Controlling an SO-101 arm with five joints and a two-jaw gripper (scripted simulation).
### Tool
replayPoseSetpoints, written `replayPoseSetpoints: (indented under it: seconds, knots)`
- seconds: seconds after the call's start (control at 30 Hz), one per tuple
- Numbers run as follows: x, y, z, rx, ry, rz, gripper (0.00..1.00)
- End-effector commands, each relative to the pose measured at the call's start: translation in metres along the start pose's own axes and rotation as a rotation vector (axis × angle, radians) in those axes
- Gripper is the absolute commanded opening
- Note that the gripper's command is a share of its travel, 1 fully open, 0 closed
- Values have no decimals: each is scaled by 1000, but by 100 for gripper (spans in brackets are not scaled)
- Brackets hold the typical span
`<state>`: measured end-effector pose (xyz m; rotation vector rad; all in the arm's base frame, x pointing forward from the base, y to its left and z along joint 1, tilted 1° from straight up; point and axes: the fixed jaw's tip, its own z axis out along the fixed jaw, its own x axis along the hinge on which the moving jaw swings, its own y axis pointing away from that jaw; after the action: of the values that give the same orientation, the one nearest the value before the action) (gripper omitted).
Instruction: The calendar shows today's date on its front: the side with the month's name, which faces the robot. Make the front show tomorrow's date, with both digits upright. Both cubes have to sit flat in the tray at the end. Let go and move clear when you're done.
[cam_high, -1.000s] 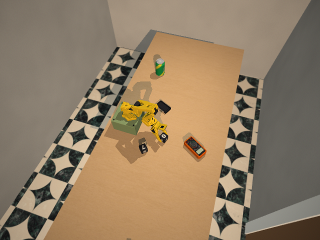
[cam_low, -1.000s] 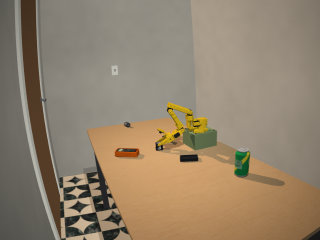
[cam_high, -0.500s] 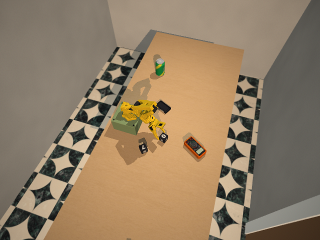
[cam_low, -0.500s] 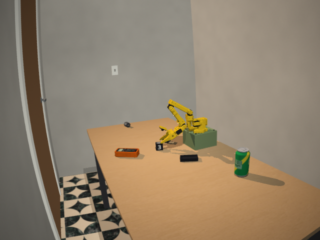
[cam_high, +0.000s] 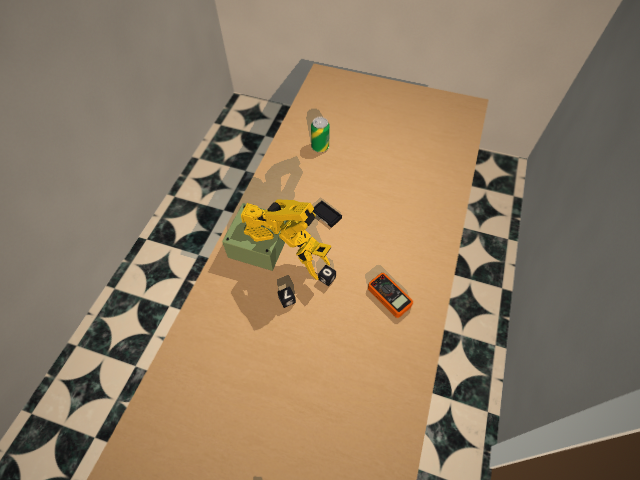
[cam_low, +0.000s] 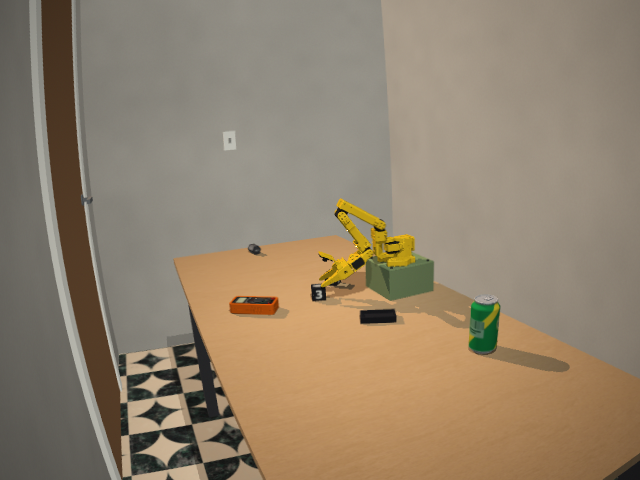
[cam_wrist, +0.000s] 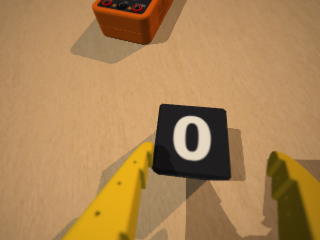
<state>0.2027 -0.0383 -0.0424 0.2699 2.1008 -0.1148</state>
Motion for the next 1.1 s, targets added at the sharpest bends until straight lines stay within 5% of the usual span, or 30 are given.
replayPoseSetpoints:
  seconds: [0.0, 0.47, 0.77, 1.07]
  knots:
    - [-5, -1, -26, 7, 49, 10, 36]
    - [-11, -1, -24, 7, 20, 10, 36]
    - [-58, 0, -22, -1, -201, 10, 35]
    - [-78, 1, -21, -6, -311, 7, 35]
